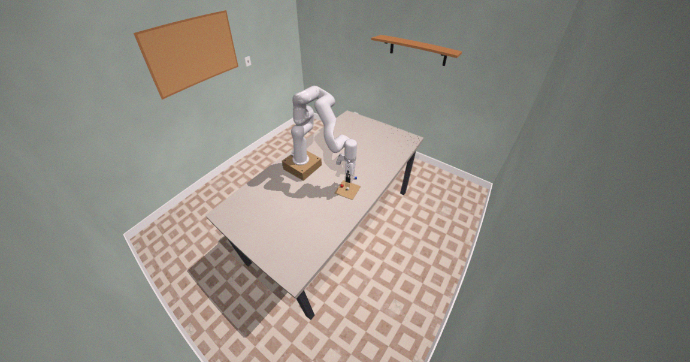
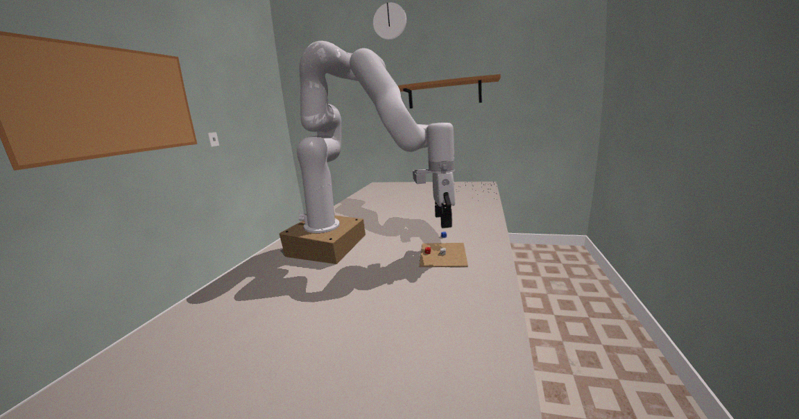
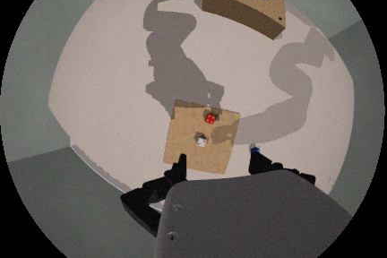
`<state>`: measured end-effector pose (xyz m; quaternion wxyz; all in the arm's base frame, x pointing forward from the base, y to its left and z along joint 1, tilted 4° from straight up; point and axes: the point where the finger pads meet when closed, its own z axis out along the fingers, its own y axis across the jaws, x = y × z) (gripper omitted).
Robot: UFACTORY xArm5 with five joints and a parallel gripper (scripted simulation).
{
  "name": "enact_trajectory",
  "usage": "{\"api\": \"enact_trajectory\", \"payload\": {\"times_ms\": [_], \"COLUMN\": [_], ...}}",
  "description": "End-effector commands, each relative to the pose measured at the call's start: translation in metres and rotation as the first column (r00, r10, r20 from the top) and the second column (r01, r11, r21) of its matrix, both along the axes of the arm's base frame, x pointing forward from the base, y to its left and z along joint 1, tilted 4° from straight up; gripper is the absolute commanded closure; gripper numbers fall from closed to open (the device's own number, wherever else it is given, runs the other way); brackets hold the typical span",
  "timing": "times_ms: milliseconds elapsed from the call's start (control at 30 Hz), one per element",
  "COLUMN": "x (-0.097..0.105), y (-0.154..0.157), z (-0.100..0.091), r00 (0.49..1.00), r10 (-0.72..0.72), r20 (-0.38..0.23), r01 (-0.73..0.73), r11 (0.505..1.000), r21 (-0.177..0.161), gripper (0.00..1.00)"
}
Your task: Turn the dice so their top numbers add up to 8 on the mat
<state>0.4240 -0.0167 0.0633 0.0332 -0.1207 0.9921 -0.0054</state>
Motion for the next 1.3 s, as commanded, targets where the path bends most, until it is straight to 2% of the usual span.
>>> {"api": "enact_trajectory", "payload": {"times_ms": [0, 33, 100, 233, 433, 500, 600, 633, 733, 767, 833, 867, 933, 967, 1000, 1033, 1067, 1100, 1167, 1200, 1233, 1267], "x": [0.002, 0.002, 0.002, 0.003, 0.003, 0.003, 0.003, 0.003, 0.002, 0.002, 0.002, 0.002, 0.001, 0.001, 0.001, 0.001, 0.001, 0.001, 0.001, 0.0, 0.0, -0.001], "y": [0.009, 0.009, 0.016, 0.023, 0.035, 0.04, 0.041, 0.048, 0.053, 0.054, 0.06, 0.06, 0.066, 0.066, 0.07, 0.072, 0.072, 0.076, 0.076, 0.078, 0.083, 0.085], "z": [0.0, 0.0, -0.001, -0.002, -0.004, -0.005, -0.005, -0.006, -0.007, -0.007, -0.008, -0.008, -0.009, -0.009, -0.009, -0.009, -0.009, -0.01, -0.01, -0.01, -0.011, -0.011], "r00": [0.99, 0.99, 0.966, 0.938, 0.855, 0.808, 0.801, 0.738, 0.676, 0.669, 0.601, 0.595, 0.522, 0.517, 0.467, 0.439, 0.438, 0.381, 0.381, 0.36, 0.284, 0.25], "r10": [0.142, 0.142, 0.258, 0.347, 0.518, 0.589, 0.599, 0.674, 0.736, 0.743, 0.799, 0.804, 0.853, 0.856, 0.884, 0.898, 0.899, 0.924, 0.924, 0.933, 0.958, 0.968], "r20": [0.003, 0.003, 0.002, 0.001, -0.003, -0.006, -0.006, -0.01, -0.013, -0.013, -0.017, -0.017, -0.021, -0.022, -0.024, -0.026, -0.026, -0.029, -0.029, -0.031, -0.035, -0.037], "r01": [-0.142, -0.142, -0.258, -0.347, -0.518, -0.589, -0.599, -0.674, -0.736, -0.743, -0.799, -0.803, -0.852, -0.855, -0.883, -0.897, -0.898, -0.924, -0.924, -0.932, -0.957, -0.967], "r11": [0.99, 0.99, 0.966, 0.938, 0.855, 0.808, 0.8, 0.737, 0.675, 0.668, 0.599, 0.593, 0.52, 0.515, 0.465, 0.437, 0.436, 0.378, 0.378, 0.357, 0.281, 0.247], "r21": [-0.009, -0.009, -0.016, -0.021, -0.032, -0.037, -0.038, -0.043, -0.047, -0.048, -0.052, -0.052, -0.056, -0.056, -0.059, -0.06, -0.06, -0.062, -0.062, -0.063, -0.065, -0.066], "gripper": [0.0, 0.0, 0.0, 0.0, 0.0, 0.0, 0.0, 0.0, 0.0, 0.0, 0.0, 0.0, 0.0, 0.0, 0.0, 0.0, 0.0, 0.0, 0.0, 0.0, 0.0, 0.0]}}
